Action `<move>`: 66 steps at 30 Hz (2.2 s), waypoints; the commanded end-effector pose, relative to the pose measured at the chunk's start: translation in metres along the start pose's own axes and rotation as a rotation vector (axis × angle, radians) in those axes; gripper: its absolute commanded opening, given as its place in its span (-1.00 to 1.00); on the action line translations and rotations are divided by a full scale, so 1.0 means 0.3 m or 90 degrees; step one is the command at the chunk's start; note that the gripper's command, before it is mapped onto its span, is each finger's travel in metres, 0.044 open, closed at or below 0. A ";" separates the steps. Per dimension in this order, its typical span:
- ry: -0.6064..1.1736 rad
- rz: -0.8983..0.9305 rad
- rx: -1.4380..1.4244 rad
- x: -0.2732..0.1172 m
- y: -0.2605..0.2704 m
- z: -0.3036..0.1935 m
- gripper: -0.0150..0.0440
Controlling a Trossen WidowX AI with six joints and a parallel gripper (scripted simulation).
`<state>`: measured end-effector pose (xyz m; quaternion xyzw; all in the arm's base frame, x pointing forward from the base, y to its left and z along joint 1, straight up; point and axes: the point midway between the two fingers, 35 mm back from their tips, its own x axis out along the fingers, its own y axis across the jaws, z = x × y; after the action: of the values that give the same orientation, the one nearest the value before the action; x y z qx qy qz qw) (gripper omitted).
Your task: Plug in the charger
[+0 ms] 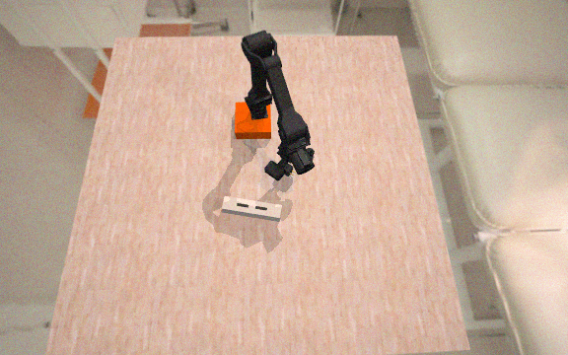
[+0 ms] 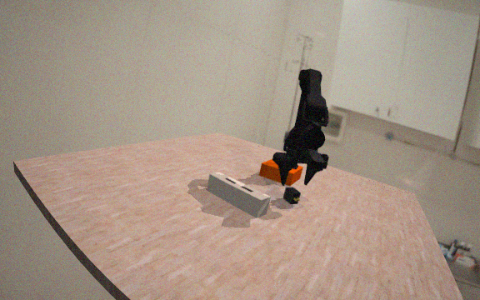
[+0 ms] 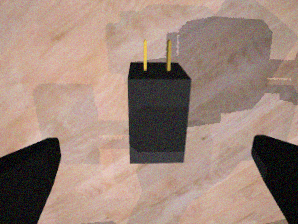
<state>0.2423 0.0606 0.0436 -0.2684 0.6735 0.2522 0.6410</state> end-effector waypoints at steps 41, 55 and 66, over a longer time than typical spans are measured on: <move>-0.001 -0.001 -0.001 0.157 -0.001 0.013 0.20; -0.001 -0.001 -0.001 0.117 -0.002 0.012 -0.49; 0.001 -0.004 -0.002 -0.028 0.008 -0.013 -0.49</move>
<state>0.2388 0.0606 0.0423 -0.2700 0.6739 0.2534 0.6393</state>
